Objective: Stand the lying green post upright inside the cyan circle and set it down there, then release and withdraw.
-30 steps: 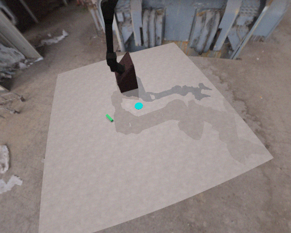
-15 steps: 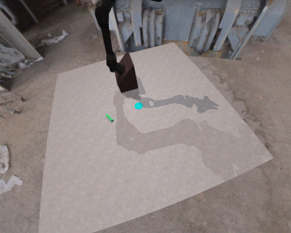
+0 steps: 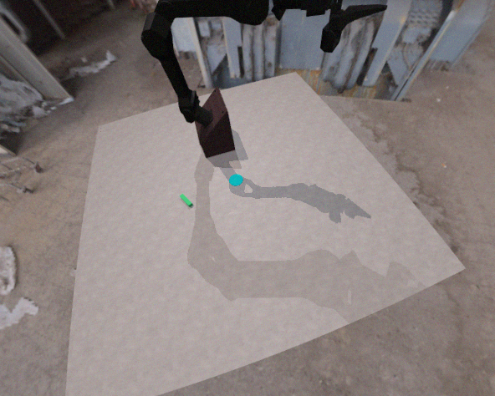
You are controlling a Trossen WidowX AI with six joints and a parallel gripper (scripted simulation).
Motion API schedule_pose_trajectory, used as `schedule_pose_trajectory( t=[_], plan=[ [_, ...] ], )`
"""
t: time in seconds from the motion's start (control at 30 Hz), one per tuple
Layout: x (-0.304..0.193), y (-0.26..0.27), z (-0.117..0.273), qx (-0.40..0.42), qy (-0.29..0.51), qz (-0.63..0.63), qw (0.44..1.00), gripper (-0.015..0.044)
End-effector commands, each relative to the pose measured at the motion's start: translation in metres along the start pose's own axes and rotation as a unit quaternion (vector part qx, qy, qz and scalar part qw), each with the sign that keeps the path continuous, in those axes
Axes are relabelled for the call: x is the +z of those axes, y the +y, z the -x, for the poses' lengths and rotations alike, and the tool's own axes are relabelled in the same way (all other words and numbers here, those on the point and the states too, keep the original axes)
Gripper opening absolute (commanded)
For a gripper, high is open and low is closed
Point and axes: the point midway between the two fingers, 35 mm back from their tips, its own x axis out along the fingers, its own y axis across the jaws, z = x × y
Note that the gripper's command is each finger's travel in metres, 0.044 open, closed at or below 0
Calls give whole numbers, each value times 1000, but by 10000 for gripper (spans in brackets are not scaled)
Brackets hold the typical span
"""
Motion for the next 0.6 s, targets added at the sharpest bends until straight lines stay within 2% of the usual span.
schedule_pose_trajectory(
  t=[0.0,0.27,0.57],
  plan=[
    [37,-15,1,-35,-22,46,998,233],
    [117,-68,6,-142,-52,153,977,233],
    [198,-130,35,-267,-50,258,927,233]
  ],
)
